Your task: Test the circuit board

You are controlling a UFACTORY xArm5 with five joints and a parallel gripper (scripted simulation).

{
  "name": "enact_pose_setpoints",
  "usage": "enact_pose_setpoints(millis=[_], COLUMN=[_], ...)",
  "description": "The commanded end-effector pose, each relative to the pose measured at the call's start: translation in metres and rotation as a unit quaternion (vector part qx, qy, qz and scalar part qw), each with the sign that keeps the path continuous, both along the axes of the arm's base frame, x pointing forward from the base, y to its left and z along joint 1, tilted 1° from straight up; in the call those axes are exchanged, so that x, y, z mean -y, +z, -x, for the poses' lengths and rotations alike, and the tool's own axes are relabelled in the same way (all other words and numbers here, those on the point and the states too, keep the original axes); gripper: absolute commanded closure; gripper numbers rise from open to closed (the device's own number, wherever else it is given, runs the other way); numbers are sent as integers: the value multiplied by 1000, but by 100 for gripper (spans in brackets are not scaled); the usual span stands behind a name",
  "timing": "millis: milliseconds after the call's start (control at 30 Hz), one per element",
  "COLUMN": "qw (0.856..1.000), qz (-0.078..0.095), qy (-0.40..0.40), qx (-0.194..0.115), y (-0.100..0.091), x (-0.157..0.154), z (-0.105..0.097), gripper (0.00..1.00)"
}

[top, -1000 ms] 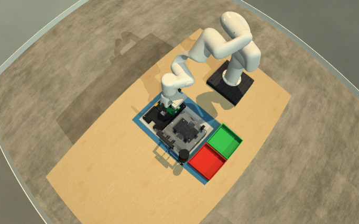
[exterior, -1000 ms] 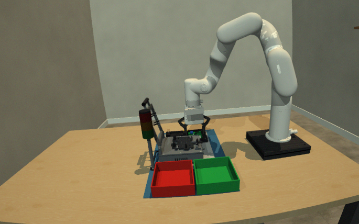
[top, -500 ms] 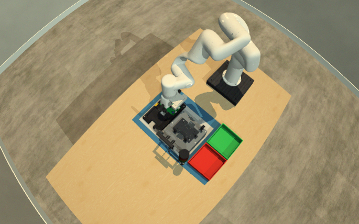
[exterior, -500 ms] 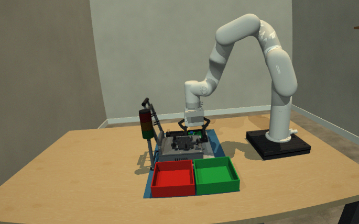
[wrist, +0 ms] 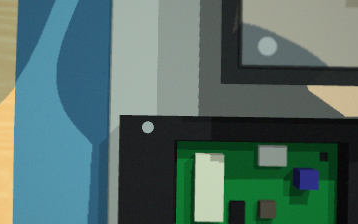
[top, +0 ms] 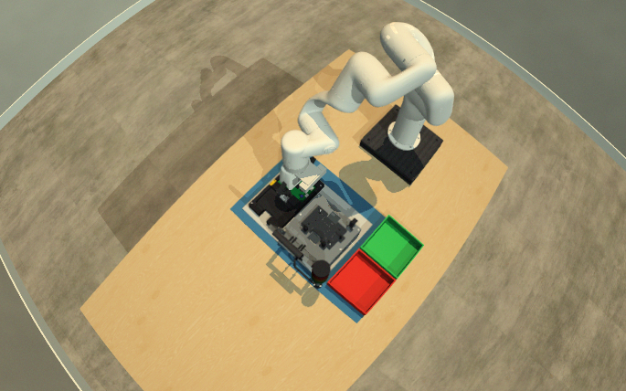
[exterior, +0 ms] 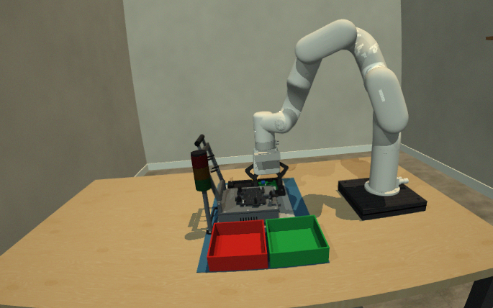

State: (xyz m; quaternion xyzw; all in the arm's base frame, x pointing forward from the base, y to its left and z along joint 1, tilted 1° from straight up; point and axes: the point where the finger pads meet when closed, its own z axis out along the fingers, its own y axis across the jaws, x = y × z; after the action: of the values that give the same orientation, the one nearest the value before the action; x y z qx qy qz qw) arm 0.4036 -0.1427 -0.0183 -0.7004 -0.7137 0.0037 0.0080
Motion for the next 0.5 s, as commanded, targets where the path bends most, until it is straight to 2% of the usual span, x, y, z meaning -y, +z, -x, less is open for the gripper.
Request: enact_pose_setpoints(millis=[0, 300, 333, 467], qw=[1000, 1000, 1000, 1000], qz=[1, 1, 1, 1], qy=[0, 0, 0, 0], qx=[2, 2, 2, 2], y=[1, 1, 1, 1], x=[0, 0, 0, 0], z=[-1, -1, -1, -1], gripper=[5, 5, 11, 11])
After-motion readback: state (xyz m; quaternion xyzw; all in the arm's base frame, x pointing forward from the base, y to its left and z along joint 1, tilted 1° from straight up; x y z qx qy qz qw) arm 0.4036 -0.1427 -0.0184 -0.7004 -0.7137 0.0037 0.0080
